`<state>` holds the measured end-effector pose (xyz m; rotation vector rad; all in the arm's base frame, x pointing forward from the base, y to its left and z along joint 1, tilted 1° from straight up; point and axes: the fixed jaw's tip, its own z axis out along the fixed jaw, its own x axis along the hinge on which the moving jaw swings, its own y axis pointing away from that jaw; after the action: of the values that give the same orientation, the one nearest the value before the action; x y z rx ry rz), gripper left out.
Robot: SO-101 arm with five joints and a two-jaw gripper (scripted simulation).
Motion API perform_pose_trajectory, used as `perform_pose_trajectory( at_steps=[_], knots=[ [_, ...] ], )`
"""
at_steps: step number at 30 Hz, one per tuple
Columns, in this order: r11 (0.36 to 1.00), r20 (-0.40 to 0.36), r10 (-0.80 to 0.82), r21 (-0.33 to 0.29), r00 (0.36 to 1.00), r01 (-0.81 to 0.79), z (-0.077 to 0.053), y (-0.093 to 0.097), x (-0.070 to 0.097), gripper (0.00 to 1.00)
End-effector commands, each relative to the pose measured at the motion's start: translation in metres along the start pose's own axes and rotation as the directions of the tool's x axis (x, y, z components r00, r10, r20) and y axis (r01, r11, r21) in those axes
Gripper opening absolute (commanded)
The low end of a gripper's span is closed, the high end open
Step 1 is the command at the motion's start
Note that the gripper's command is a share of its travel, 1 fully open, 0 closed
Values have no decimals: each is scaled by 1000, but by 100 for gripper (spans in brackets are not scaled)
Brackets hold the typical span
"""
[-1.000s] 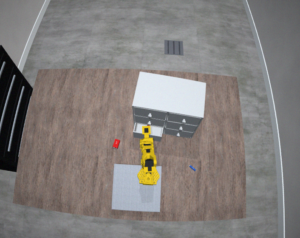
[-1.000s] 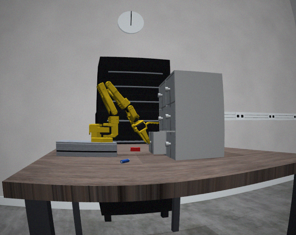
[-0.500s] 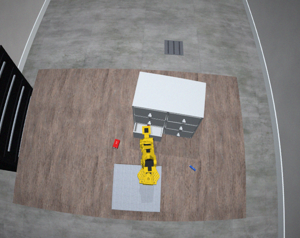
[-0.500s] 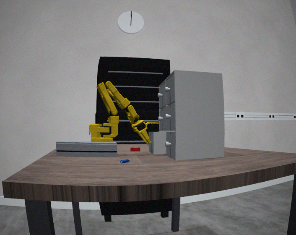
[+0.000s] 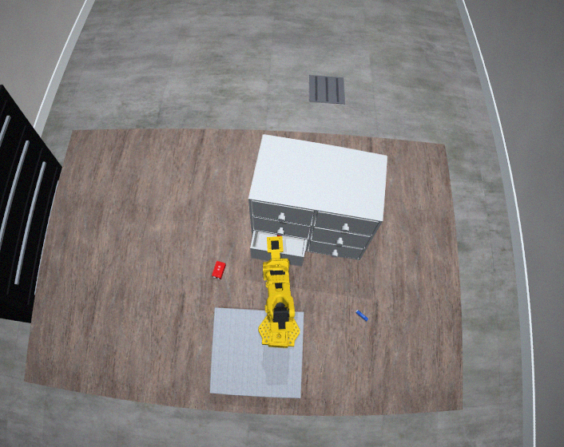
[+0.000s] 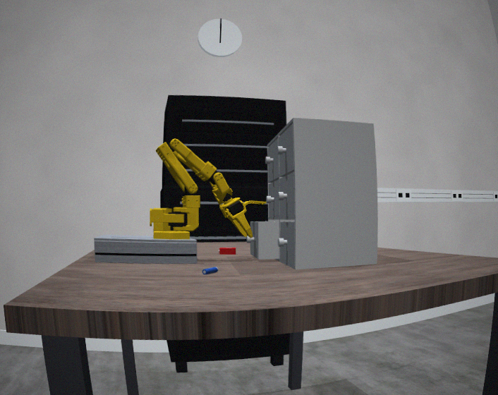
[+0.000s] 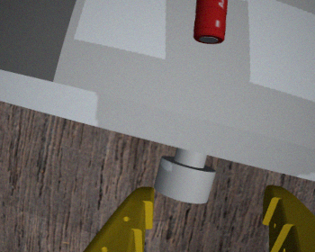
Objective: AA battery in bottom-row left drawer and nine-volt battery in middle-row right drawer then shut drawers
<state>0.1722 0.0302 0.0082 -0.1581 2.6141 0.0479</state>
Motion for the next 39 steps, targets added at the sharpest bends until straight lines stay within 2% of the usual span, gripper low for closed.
perform_pose_trajectory(
  at_steps=[1,14,24,36,39],
  knots=[
    [1000,8,-17,-1,1000,17,-12,0,-3,21],
    [999,8,-49,-1,999,49,-34,0,1,21],
    [999,8,-49,-1,999,49,-34,0,1,21],
    [999,8,-49,2,999,49,-73,-1,-12,21],
    [999,8,-49,2,999,49,-73,-1,-12,21]
  ],
)
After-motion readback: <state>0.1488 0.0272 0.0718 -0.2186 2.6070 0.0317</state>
